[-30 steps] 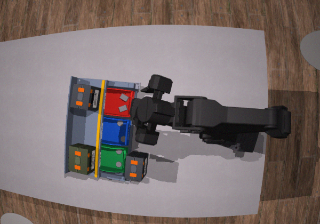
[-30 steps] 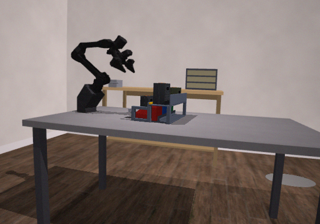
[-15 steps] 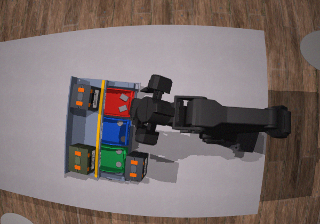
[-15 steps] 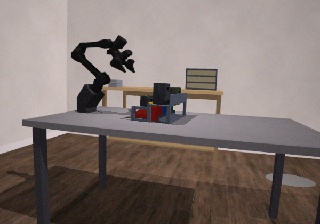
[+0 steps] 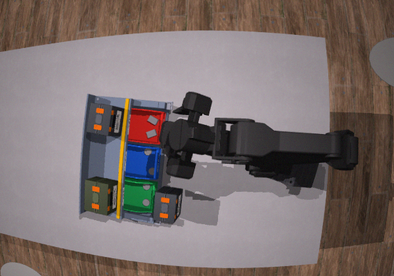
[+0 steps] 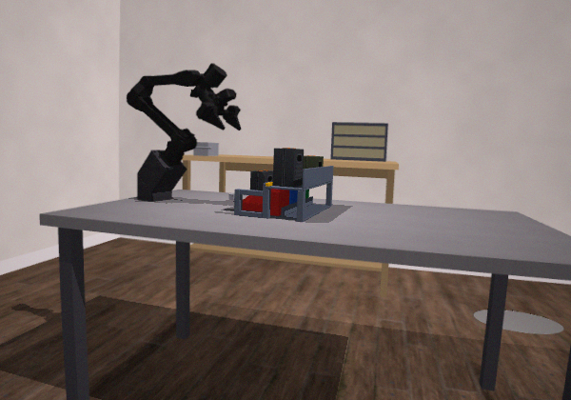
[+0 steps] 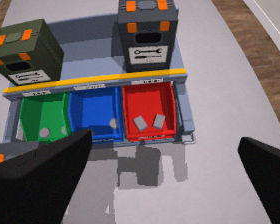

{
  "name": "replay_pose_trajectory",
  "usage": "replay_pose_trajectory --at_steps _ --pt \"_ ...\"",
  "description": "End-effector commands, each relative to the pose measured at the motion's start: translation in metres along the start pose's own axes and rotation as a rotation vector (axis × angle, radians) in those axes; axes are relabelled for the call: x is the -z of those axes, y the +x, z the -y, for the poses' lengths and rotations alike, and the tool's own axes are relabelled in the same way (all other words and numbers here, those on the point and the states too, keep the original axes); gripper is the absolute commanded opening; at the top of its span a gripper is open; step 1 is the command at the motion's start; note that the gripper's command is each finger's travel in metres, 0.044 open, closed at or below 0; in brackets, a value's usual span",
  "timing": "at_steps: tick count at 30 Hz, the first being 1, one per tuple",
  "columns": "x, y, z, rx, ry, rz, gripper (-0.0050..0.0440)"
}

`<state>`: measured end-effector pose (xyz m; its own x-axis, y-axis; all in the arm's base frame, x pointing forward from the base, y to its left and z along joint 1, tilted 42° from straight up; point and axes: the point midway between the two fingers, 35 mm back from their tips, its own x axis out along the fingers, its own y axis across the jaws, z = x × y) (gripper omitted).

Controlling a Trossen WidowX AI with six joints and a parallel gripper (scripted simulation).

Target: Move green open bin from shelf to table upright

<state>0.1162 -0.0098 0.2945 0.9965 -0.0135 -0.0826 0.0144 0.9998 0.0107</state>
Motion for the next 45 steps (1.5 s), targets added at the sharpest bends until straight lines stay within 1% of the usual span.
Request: replay_pose_trajectory --at_steps 1,8,9,13,25,26,30,42,43,45 --pt "-0.003 -0.003 0.001 -0.012 -0.002 0.145 0.044" --pt "-0.003 -0.003 0.001 -0.012 -0.002 0.145 0.044" --pt "-0.004 -0.003 0.001 -0.003 0.002 0.039 0.044" --pt "-0.003 -0.003 0.001 -0.012 -0.002 0.145 0.044" --pt "-0.003 -0.003 0.001 -0.012 -0.002 0.145 0.044" --pt "-0.002 0.0 -0.009 0.018 0.047 -0.006 0.044" --pt "0.007 0.012 -0.046 0.092 0.225 -0.084 0.044" --pt "0.007 0.012 -0.046 0.092 0.225 -0.084 0.044" --pt "0.008 0.015 -0.052 -0.146 0.277 -0.111 0.044" --pt "0.013 0.021 -0.071 -0.095 0.36 -0.147 0.044"
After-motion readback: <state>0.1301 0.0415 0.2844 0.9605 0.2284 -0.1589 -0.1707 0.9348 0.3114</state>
